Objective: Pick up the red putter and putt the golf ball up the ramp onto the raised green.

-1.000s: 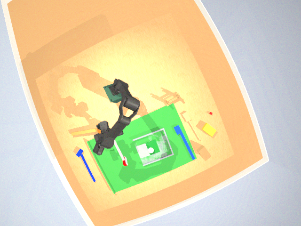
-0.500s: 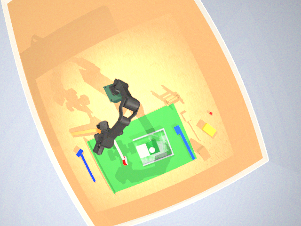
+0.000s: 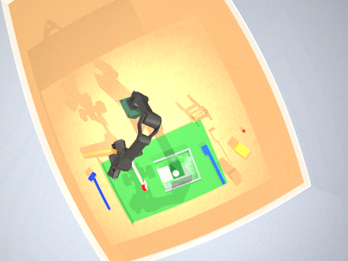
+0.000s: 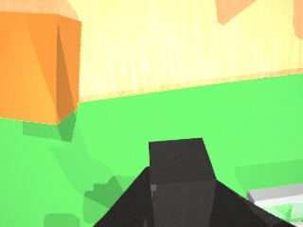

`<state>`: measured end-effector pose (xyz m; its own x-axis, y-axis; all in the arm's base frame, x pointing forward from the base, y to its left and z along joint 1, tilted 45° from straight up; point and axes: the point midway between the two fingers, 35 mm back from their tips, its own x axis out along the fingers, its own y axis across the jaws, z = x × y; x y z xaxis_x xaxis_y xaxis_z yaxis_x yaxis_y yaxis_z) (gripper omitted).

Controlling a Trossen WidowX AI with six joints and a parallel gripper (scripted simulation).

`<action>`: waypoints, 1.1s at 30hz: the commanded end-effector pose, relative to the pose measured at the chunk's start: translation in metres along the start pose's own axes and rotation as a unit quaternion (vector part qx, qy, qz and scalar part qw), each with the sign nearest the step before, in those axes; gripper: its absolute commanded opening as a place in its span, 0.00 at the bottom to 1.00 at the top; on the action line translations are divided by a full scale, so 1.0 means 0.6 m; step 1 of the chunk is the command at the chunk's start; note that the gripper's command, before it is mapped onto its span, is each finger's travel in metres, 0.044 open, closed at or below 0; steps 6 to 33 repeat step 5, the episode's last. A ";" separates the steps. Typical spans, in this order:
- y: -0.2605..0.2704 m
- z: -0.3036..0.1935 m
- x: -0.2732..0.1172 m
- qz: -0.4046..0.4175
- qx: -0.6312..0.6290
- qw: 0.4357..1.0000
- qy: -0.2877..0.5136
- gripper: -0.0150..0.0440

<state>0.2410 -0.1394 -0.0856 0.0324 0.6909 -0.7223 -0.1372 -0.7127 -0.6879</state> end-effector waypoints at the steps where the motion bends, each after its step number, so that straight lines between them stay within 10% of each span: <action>1: 0.000 -0.001 0.000 0.001 0.000 1.000 0.002 0.25; 33: 0.000 -0.001 0.000 0.001 0.000 1.000 0.002 0.25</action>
